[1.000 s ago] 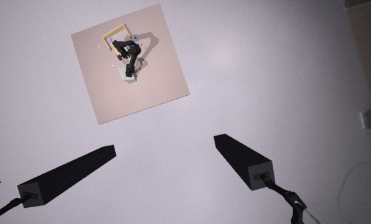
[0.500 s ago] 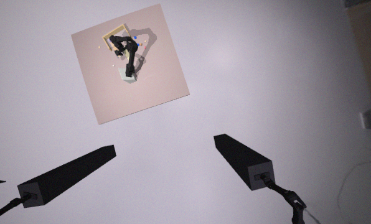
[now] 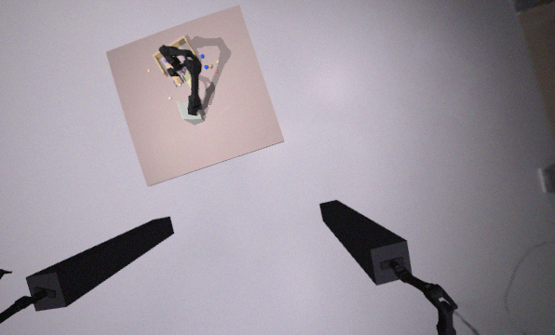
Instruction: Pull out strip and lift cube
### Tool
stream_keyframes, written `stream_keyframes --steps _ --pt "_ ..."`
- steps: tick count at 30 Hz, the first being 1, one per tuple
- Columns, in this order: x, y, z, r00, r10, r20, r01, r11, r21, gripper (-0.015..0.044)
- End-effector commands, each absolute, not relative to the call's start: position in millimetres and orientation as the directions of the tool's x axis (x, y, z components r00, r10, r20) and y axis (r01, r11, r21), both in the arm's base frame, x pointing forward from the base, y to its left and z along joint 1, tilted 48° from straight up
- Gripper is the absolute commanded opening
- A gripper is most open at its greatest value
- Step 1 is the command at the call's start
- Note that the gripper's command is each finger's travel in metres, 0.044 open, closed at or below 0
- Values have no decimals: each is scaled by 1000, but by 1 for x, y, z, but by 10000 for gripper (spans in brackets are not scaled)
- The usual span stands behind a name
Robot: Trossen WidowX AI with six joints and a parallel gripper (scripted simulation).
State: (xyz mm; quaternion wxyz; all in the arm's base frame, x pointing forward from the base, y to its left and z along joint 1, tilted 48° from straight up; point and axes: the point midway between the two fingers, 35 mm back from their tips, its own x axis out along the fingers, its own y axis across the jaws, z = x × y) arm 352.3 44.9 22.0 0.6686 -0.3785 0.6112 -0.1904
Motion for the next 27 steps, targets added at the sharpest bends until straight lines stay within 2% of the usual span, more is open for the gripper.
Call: stream_keyframes --steps 1,16,23,27 --pt "365 52 20 178 -716 -675 -211 643 -737 440" --pt "413 77 15 180 -715 -676 -209 644 -736 440" --pt "415 71 9 180 -715 -676 -209 644 -736 256" --pt "416 66 4 180 -715 -676 -209 644 -736 250"
